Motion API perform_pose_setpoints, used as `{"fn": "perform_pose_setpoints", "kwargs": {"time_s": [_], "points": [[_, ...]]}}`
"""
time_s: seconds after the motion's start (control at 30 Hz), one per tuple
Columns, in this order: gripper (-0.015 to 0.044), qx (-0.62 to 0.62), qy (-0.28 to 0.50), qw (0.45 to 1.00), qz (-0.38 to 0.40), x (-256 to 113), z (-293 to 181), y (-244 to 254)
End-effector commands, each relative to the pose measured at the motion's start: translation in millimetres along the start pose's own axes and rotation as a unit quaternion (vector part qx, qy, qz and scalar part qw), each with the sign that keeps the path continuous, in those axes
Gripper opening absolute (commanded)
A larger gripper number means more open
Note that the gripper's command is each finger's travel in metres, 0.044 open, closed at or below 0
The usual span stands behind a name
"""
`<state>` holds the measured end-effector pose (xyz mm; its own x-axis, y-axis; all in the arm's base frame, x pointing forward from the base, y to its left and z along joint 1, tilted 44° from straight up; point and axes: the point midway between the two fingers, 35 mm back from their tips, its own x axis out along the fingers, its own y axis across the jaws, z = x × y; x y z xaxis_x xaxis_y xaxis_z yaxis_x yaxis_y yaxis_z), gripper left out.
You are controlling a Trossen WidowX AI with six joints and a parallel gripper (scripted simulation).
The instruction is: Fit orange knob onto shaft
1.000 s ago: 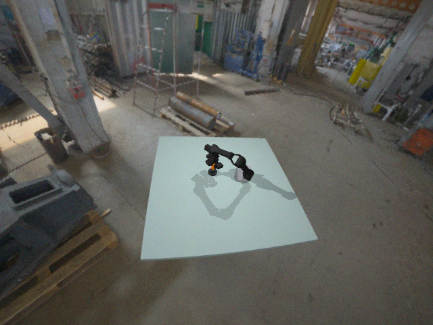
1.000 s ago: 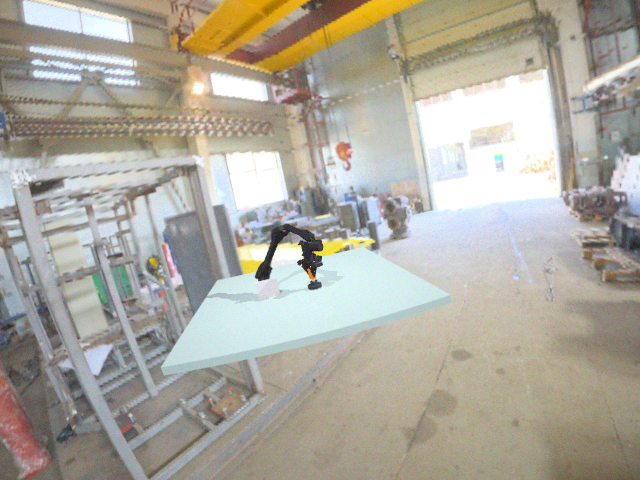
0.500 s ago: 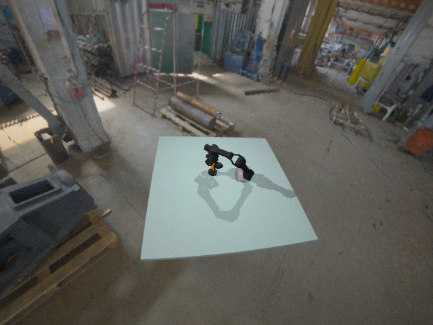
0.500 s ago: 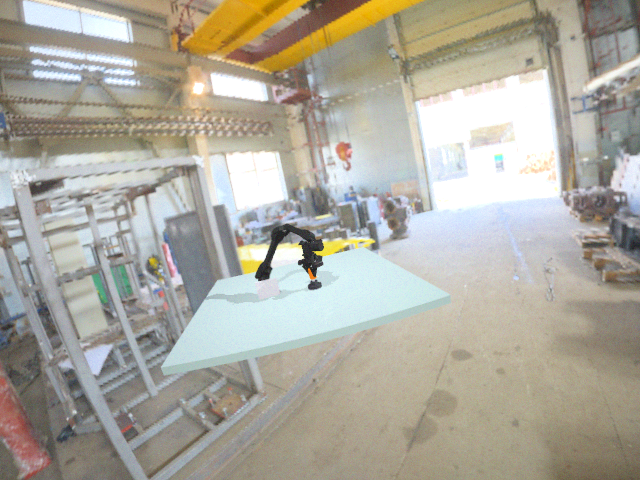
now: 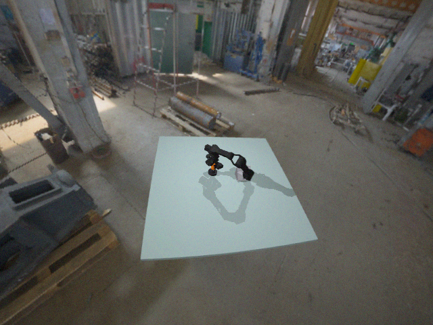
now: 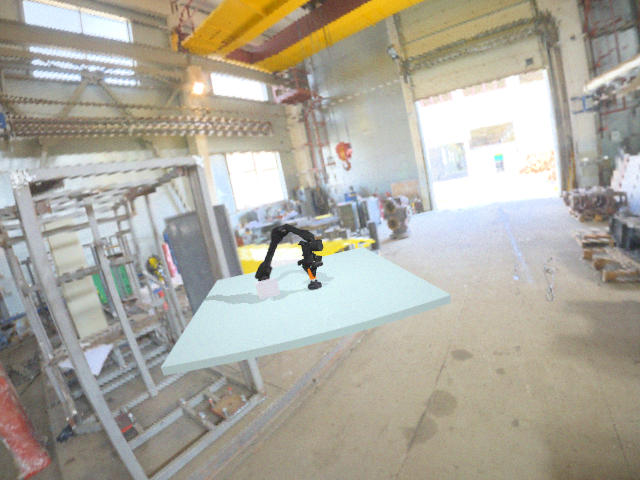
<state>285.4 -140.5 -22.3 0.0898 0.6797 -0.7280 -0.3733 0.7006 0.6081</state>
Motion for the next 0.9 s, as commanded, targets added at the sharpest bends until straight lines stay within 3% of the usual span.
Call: {"fn": "perform_pose_setpoints", "kwargs": {"time_s": [0.0, 0.37, 0.6, 0.87], "points": [[0.0, 0.002, -0.001, 1.0, 0.001, 0.6, -1.4, 1.7], [0.0, 0.002, -0.001, 1.0, 0.001, -4.3, -1.6, 0.8], [0.0, -0.097, -0.001, 0.995, 0.001, -5.7, -1.3, 0.2], [0.0, -0.102, -0.001, 0.995, 0.001, -5.3, 0.1, -4.1]]}}
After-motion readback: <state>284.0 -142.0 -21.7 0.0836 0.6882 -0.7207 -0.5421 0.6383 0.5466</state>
